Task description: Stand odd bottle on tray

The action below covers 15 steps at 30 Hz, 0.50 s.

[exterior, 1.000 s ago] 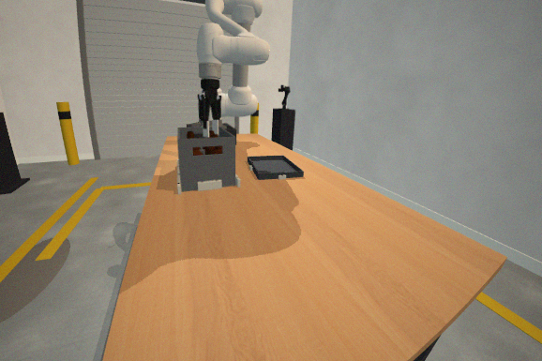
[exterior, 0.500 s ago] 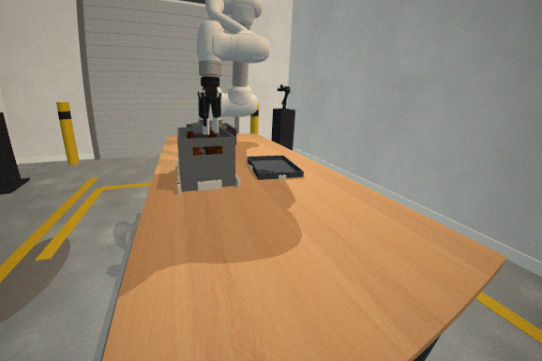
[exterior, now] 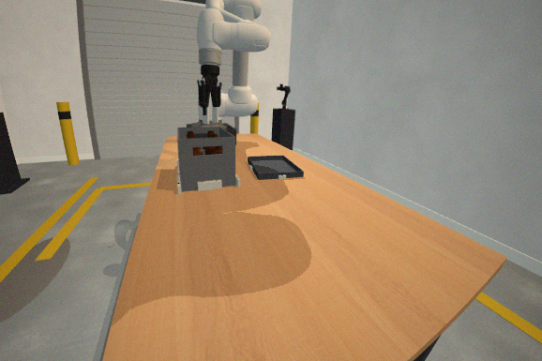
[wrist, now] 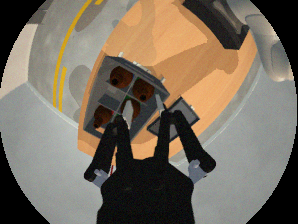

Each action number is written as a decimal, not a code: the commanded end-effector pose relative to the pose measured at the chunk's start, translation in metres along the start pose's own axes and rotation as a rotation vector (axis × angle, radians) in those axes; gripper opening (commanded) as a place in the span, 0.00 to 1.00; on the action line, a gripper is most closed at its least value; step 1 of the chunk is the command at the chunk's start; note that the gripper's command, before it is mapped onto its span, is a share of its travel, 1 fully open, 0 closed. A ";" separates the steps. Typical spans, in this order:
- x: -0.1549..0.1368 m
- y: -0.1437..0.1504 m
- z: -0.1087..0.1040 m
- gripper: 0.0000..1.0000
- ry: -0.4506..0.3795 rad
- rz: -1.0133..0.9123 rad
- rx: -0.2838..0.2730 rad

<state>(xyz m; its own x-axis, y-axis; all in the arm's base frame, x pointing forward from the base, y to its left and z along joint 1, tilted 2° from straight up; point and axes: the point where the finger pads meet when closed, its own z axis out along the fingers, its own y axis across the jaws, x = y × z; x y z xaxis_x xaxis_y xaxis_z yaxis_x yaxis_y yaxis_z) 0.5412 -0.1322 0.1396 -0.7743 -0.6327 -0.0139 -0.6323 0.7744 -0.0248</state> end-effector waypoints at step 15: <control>-0.002 0.000 -0.030 0.38 0.000 0.003 0.003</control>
<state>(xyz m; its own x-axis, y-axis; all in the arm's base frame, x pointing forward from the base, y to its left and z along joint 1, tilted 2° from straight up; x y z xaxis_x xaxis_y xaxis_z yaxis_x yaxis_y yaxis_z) 0.5407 -0.1319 0.1655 -0.7743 -0.6327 -0.0139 -0.6323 0.7743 -0.0249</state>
